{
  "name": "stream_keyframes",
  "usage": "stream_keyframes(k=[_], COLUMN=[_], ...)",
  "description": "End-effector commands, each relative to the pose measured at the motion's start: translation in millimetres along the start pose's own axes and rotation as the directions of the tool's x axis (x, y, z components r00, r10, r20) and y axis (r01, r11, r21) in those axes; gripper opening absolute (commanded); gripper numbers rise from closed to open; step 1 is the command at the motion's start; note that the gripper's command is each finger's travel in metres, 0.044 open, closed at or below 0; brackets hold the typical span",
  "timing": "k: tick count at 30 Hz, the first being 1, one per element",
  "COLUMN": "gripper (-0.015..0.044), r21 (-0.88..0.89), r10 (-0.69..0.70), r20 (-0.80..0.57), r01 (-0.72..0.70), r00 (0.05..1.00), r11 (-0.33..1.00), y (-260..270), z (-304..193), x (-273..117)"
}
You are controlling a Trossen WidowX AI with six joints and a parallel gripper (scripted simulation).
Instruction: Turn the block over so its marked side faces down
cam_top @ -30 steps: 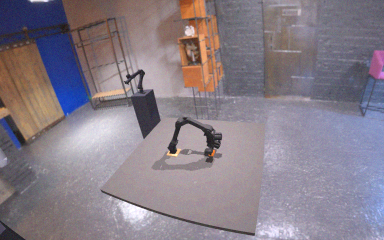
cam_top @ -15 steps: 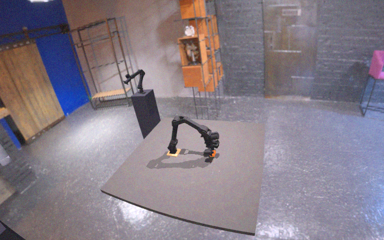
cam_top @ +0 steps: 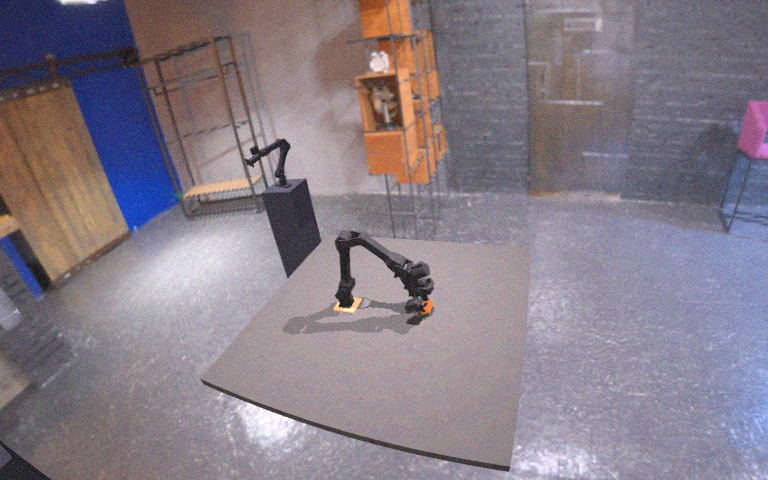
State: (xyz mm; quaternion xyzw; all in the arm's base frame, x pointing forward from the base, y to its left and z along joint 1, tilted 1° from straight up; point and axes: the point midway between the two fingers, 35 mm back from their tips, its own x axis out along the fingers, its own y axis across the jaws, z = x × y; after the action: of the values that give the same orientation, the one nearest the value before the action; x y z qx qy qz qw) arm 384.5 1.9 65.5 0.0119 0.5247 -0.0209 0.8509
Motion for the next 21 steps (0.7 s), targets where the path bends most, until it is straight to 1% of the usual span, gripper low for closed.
stream_keyframes(k=[1, 8, 11, 21], gripper=[0.0000, 0.0000, 0.0000, 0.0000], r21=[-0.003, -0.001, -0.001, -0.004], r10=[-0.004, -0.003, -0.003, -0.002], r20=[0.053, 0.152, 0.164, 0.302], r01=[0.004, 0.004, 0.004, 0.003], r00=[0.999, 0.988, 0.986, 0.953], r11=[1.000, 1.000, 1.000, 1.000], y=[-0.5, -0.8, -0.8, 0.3], z=[-1.6, -5.5, -5.8, -1.8], x=[-1.2, -4.5, -4.4, 19.4])
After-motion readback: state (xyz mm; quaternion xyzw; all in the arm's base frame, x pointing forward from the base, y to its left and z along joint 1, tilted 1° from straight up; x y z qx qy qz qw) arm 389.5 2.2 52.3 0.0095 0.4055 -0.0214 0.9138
